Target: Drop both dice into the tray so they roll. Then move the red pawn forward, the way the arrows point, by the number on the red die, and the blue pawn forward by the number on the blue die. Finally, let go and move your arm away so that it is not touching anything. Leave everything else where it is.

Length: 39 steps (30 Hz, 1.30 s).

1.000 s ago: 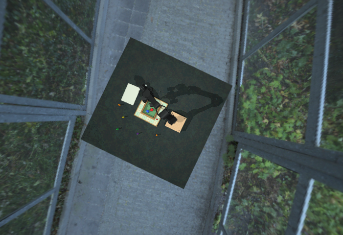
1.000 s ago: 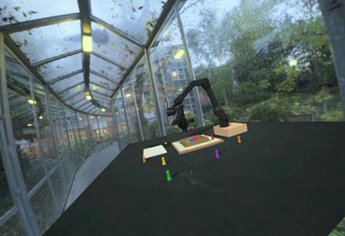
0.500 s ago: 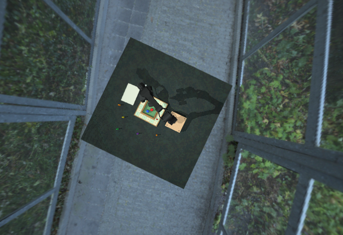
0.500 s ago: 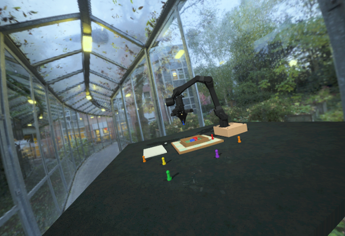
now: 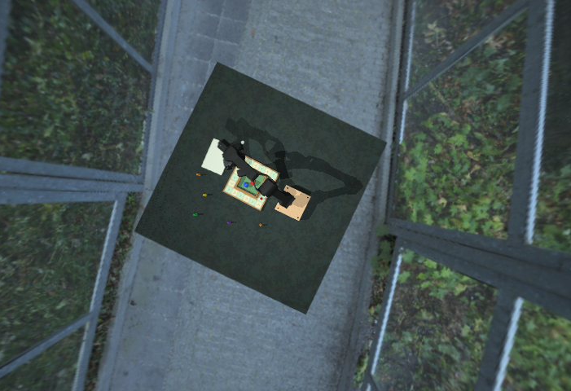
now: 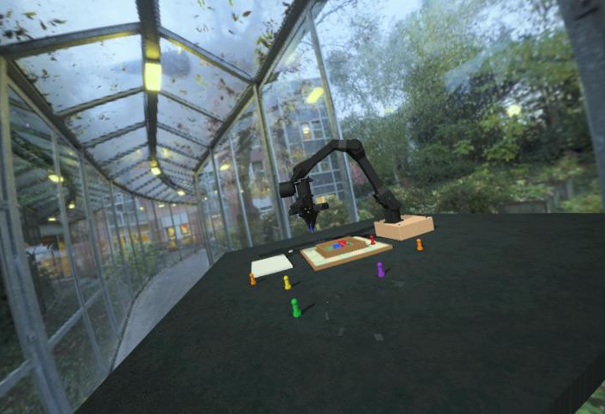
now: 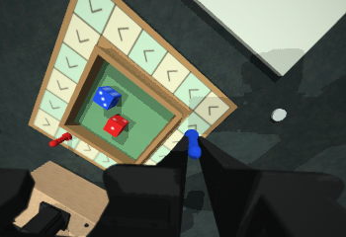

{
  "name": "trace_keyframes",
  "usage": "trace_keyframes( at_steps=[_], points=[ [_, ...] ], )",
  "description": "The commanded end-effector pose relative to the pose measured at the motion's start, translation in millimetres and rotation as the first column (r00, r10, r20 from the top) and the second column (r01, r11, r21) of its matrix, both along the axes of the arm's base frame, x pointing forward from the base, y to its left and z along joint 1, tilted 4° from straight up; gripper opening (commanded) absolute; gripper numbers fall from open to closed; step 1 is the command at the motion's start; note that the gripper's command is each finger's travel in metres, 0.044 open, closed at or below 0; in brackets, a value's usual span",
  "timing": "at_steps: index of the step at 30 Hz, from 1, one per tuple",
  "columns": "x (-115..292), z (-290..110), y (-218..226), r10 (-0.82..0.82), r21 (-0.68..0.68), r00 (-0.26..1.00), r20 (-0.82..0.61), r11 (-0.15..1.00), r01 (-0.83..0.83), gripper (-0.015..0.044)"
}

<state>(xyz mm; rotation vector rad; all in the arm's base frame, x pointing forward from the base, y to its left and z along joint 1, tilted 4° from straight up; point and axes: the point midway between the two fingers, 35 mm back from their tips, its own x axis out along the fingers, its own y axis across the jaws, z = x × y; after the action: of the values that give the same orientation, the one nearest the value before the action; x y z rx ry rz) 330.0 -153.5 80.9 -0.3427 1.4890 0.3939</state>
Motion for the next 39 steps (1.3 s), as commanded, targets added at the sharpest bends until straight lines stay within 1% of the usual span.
trace_keyframes(
  at_steps=[1, 5, 10, 17, 25, 37, 39],
  points=[
    [20, -16, 6, -0.004, 0.002, 1.000, -0.001, 1.000, 0.004, 0.0000],
    [36, -30, 12, -0.004, 0.003, 1.000, 0.001, 1.000, 0.004, 0.0000],
    [37, -33, 12, -0.004, 0.003, 1.000, 0.001, 1.000, 0.004, 0.0000],
    [38, -64, 14, -0.004, 0.003, 1.000, 0.001, 1.000, 0.004, 0.0000],
    [38, -67, 14, -0.004, 0.003, 1.000, 0.001, 1.000, 0.004, 0.0000],
    [38, -82, 15, -0.004, 0.003, 1.000, 0.001, 1.000, 0.004, 0.0000],
    [39, -76, 14, 0.002, -0.002, 1.000, 0.007, 1.000, -0.002, 0.0053]
  ],
)
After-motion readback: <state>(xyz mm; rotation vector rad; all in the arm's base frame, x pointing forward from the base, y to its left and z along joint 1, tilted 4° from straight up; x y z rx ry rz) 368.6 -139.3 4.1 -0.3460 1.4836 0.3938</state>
